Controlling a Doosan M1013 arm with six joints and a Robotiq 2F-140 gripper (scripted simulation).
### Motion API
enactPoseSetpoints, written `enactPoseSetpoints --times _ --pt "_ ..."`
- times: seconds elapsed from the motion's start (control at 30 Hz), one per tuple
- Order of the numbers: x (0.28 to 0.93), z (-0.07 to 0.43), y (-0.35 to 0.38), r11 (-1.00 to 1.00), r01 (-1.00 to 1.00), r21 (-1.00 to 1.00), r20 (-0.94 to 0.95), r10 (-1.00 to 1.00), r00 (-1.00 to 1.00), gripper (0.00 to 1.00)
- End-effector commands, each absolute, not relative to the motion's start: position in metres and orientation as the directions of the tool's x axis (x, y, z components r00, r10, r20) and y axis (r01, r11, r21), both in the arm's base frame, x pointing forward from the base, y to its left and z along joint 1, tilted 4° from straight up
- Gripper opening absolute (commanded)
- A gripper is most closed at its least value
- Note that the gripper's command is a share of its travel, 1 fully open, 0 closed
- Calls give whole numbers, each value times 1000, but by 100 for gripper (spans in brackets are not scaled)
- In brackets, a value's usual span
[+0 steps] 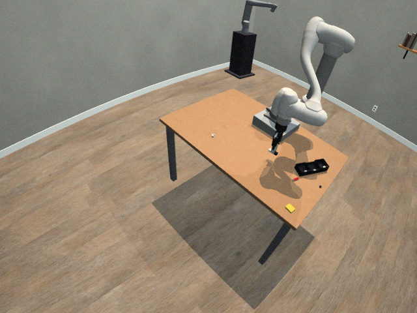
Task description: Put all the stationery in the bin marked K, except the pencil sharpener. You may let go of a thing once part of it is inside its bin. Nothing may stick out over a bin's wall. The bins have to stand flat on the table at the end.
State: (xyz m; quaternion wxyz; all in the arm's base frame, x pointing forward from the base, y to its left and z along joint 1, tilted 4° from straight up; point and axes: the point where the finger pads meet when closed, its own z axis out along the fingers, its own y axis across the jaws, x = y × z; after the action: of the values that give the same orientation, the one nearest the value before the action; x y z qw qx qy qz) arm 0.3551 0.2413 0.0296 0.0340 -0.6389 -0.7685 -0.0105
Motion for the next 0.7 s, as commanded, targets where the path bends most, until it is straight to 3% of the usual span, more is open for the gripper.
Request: enactPoseSetpoints --times 0.0,0.67 --pt "358 34 242 183 983 -22 65 981 -181 20" --pt "345 35 255 183 983 -22 65 981 -181 20"
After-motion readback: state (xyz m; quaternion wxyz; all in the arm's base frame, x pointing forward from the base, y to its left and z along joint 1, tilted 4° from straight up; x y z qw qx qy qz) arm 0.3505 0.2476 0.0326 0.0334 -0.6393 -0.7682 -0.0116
